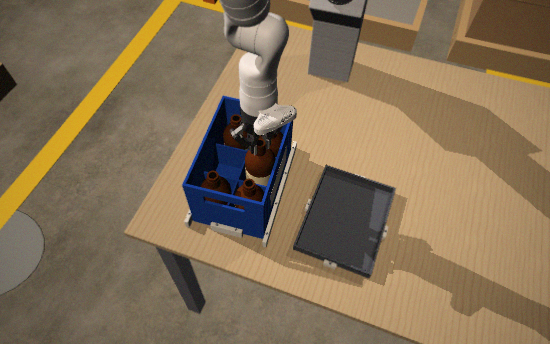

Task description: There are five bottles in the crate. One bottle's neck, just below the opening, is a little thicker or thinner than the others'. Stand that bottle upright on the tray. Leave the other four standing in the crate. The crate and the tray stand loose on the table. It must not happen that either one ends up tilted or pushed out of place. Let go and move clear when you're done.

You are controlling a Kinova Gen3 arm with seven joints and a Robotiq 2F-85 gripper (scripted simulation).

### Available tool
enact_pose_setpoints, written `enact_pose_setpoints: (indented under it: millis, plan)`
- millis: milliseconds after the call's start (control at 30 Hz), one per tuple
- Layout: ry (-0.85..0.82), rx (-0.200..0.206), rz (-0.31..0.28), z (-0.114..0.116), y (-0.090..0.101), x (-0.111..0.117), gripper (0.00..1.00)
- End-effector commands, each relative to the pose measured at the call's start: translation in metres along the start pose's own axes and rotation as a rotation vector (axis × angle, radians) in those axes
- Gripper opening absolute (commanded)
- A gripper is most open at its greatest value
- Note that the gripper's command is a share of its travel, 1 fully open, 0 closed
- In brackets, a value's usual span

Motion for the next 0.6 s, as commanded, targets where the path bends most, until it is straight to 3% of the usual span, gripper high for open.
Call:
enact_pose_setpoints:
  millis: [0, 567]
  plan:
    - [0.000, -0.002, 0.000, 0.001, 0.001, 0.000, 0.00]
    - [0.000, -0.002, 0.000, 0.000, 0.015, 0.000, 0.00]
Point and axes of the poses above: the point where the finger pads meet when closed, its own y axis back along the fingers, its own z axis across the jaws, x = y × z, the point moved 10 cm from there along y, back along the fingers, and after that the axes turned 9 degrees about -y, right-handed, at the moved point
